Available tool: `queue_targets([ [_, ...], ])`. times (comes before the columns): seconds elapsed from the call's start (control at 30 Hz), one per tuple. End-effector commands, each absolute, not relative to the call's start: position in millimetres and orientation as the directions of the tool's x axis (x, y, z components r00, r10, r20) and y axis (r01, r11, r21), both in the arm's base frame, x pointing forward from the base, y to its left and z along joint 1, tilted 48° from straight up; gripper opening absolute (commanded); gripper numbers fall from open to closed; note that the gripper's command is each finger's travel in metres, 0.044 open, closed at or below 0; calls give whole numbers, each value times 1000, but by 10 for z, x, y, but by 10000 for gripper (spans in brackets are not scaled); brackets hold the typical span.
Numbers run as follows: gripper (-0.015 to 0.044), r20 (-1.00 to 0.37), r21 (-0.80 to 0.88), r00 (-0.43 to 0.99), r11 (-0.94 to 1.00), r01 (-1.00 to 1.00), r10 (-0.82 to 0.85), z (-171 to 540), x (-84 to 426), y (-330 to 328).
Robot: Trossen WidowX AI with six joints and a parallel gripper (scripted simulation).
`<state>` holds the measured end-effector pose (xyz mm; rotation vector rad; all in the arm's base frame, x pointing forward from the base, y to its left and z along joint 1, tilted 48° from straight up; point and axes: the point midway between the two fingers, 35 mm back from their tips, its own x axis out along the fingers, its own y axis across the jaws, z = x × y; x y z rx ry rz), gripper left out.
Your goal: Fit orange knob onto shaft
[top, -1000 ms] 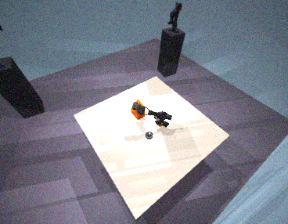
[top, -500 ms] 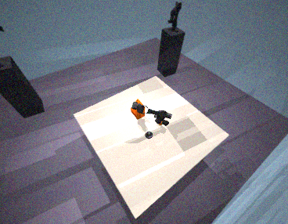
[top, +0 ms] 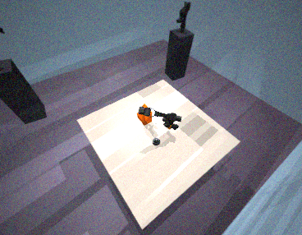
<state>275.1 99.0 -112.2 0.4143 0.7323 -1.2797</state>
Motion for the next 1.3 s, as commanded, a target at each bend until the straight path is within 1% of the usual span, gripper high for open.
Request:
queue_targets([
  [0.0, 0, -703, -96, 120, 261, 960, -701, -1004, 2769, 1147],
  [0.7, 0, -684, -108, 117, 258, 960, -720, -564, 2659, 1617],
  [0.93, 0, -684, -108, 117, 258, 960, -720, -533, 2655, 1613],
  [1.27, 0, -695, -109, 116, 264, 958, -710, -373, 2825, 1415],
])
